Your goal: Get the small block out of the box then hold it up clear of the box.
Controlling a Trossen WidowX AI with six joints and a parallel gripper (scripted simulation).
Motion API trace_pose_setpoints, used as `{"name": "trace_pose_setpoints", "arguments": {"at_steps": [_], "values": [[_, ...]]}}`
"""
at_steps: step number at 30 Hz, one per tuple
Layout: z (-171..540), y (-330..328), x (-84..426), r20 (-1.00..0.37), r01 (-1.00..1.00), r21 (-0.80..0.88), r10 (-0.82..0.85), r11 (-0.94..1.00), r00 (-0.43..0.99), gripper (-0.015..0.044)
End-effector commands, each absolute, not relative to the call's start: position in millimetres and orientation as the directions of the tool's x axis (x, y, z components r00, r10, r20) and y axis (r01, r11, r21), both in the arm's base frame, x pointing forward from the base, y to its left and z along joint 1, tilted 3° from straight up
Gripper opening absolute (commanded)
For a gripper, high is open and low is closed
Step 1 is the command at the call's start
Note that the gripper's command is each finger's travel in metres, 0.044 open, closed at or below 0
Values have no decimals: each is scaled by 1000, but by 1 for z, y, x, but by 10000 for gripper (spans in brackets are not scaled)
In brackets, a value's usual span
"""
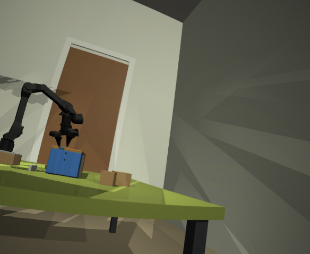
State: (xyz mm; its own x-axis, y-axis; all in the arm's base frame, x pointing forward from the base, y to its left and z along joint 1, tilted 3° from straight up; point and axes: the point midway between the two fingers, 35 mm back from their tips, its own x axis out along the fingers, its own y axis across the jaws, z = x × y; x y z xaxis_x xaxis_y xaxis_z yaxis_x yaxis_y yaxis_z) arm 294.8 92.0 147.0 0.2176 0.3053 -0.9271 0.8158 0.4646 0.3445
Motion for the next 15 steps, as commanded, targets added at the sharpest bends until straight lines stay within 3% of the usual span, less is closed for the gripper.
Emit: {"name": "trace_pose_setpoints", "arguments": {"at_steps": [1,7,9,15], "values": [[149,101,291,-937,391,329,246,860,247,285],[149,110,286,-945,-220,117,176,969,274,285],[149,112,284,-947,-412,23,152,911,284,285],[149,116,280,-946,-696,-151,102,702,308,285]]}}
